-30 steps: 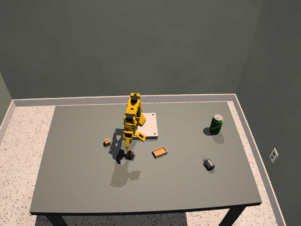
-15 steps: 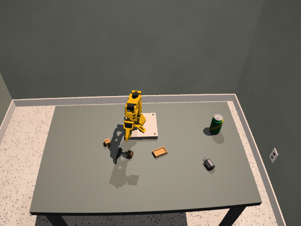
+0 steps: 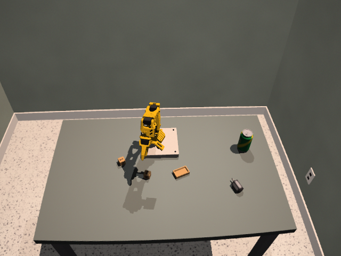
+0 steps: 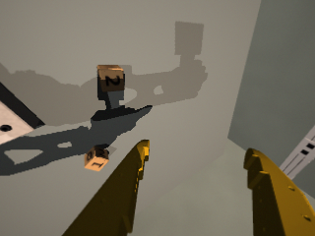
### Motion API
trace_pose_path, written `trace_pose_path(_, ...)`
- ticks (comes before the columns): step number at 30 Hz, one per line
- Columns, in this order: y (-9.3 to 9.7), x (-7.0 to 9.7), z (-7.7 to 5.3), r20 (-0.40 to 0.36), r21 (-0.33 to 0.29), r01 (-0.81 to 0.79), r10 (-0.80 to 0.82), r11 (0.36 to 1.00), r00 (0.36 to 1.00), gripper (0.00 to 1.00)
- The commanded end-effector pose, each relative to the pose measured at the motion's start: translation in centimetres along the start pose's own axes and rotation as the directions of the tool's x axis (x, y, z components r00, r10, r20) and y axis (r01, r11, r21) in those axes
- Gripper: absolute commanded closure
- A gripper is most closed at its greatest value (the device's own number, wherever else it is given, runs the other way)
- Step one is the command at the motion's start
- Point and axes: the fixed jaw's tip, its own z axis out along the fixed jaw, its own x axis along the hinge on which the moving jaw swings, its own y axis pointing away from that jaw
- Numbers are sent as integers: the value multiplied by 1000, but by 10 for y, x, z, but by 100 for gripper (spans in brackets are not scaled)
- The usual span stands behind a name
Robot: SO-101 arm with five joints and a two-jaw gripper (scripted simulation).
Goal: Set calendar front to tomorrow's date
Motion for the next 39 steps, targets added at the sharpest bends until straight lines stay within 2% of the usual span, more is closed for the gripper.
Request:
trace_pose_path(1,-2,6,-4,-13,20,18,-18,1000,1000,65)
trace_pose_path(7,-3,15,-4,-32,18,55,-54,998,998,65)
trace_pose_path(19,0,58,-4,-122,-17,233,-233,972,965,65)
trace_pose_path(21,0,58,-4,-122,-17,233,-233,972,965,65)
trace_pose_path(36,18,124,-13,-210,-160,484,-509,860,835,65)
trace_pose_path(39,20,128,-14,-212,-172,497,-525,850,824,65)
